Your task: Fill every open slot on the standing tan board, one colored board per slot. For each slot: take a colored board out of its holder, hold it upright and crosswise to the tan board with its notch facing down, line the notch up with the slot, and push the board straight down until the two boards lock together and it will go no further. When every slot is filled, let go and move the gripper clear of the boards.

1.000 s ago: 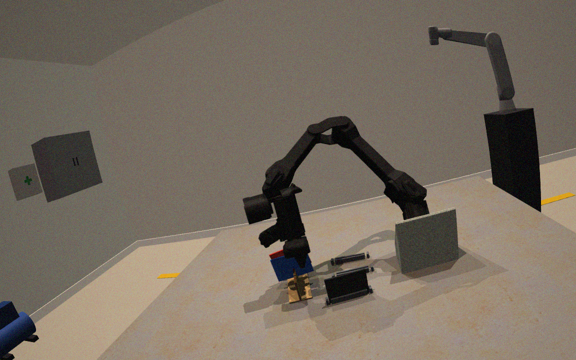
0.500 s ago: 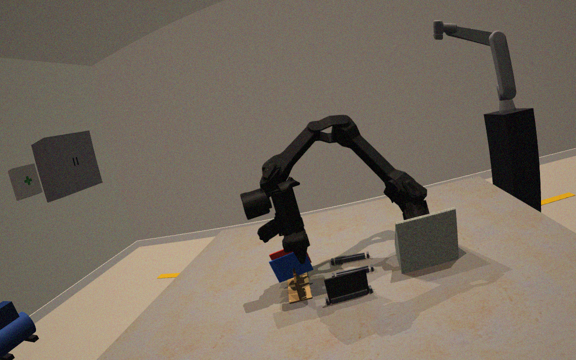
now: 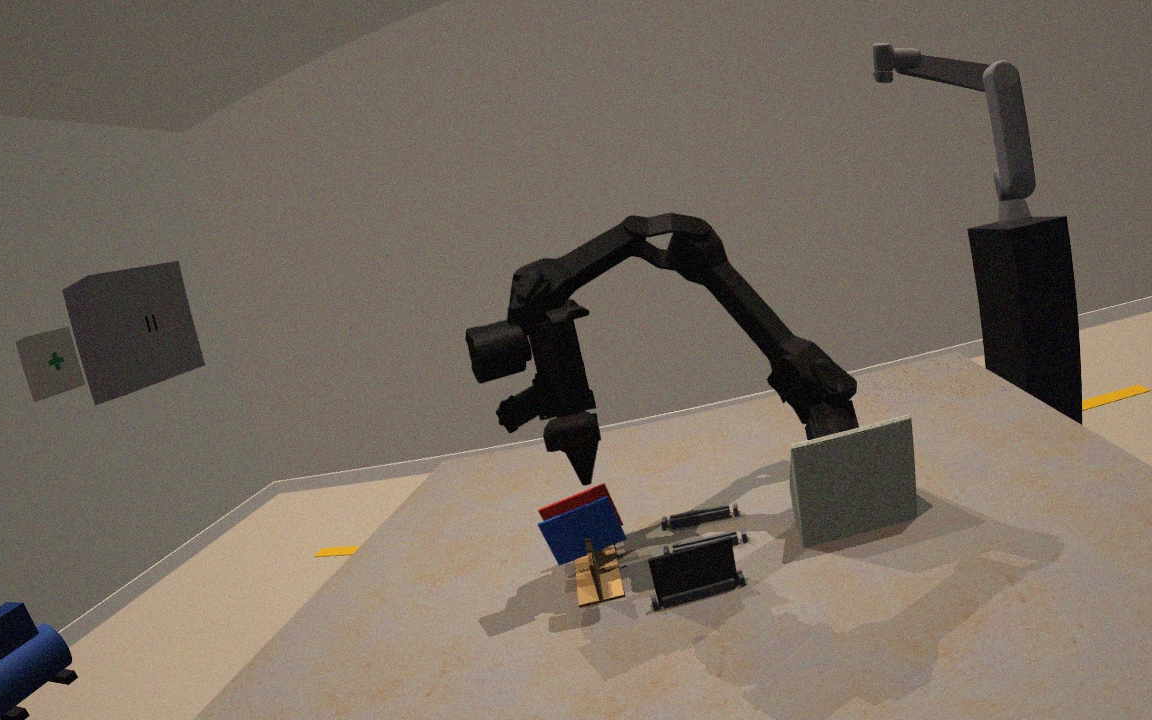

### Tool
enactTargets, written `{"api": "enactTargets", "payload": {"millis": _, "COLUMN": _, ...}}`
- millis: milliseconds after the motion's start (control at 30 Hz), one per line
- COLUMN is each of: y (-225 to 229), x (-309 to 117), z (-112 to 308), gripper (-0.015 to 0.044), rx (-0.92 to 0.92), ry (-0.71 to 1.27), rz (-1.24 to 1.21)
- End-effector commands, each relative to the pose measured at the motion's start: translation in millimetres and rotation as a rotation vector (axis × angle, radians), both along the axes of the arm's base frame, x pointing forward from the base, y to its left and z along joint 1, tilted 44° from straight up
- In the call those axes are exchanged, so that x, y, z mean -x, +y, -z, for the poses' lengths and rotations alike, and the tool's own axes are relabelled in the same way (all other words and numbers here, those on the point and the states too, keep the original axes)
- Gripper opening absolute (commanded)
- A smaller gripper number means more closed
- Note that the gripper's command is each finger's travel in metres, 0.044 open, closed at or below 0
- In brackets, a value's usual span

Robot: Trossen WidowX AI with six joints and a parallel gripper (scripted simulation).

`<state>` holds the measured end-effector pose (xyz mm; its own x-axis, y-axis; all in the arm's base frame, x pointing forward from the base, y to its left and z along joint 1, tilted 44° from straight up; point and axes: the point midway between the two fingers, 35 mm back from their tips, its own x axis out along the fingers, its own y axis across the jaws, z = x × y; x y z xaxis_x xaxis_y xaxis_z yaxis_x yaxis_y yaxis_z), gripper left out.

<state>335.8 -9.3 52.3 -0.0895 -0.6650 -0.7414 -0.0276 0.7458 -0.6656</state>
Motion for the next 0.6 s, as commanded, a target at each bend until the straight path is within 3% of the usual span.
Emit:
{"api": "enactTargets", "payload": {"millis": 0, "y": 45, "x": 29, "z": 17, "gripper": 0.0187, "rx": -0.023, "ry": 0.013, "rz": -0.011}}
{"api": "enactTargets", "payload": {"millis": 333, "y": 113, "x": 130, "z": 50, "gripper": 0.0187, "rx": 0.004, "ry": 0.024, "rz": 0.022}}
{"api": "enactTargets", "payload": {"millis": 567, "y": 101, "x": 133, "z": 65, "gripper": 0.0187, "rx": 0.005, "ry": 0.024, "rz": 0.023}}
